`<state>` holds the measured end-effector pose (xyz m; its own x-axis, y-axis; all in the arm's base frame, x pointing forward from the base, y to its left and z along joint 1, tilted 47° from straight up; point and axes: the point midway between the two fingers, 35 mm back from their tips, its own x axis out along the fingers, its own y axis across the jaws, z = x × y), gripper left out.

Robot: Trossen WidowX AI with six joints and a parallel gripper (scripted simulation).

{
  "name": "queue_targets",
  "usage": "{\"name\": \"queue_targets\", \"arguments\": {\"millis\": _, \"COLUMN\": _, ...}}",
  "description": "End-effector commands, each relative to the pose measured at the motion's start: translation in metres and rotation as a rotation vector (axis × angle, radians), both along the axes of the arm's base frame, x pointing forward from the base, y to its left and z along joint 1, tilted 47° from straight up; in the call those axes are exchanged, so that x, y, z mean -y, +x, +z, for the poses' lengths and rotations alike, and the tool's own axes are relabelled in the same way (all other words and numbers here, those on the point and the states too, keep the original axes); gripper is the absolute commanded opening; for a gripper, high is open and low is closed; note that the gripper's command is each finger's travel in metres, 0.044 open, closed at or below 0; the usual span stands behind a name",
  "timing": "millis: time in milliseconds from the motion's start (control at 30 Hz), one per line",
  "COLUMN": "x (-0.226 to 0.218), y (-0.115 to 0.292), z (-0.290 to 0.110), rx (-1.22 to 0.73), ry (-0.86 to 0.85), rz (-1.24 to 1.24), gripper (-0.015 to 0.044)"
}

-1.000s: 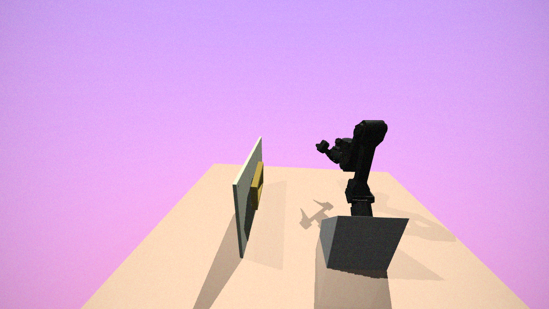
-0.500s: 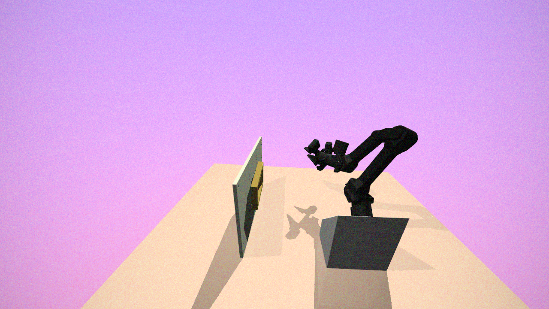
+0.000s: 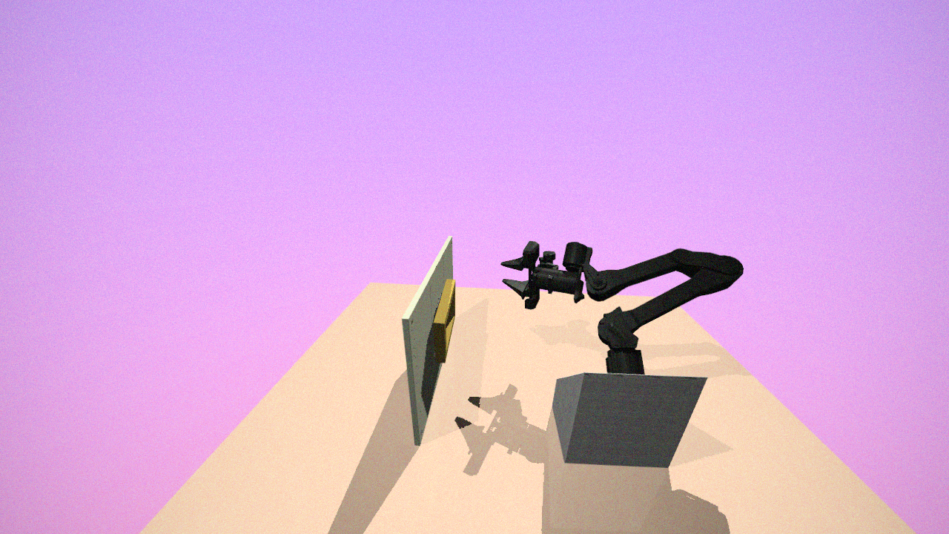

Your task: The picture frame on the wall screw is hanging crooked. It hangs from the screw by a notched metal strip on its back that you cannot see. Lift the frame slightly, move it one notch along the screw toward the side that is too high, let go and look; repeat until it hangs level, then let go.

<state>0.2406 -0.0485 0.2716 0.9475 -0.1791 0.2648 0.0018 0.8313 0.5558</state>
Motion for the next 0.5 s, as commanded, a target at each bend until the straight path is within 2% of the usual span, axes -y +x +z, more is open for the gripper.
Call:
{"name": "queue_targets", "arguments": {"millis": 0, "x": -0.03, "y": 0.004, "z": -0.02, "rx": -0.075, "ry": 0.017, "rz": 0.096, "gripper": 0.026}}
{"name": "queue_targets", "arguments": {"millis": 233, "x": -0.09, "y": -0.002, "z": -0.061, "rx": -0.227, "ry": 0.003, "rz": 0.285, "gripper": 0.026}}
{"name": "queue_targets", "arguments": {"millis": 467, "x": -0.095, "y": -0.004, "z": -0.065, "rx": -0.242, "ry": -0.002, "rz": 0.303, "gripper": 0.026}}
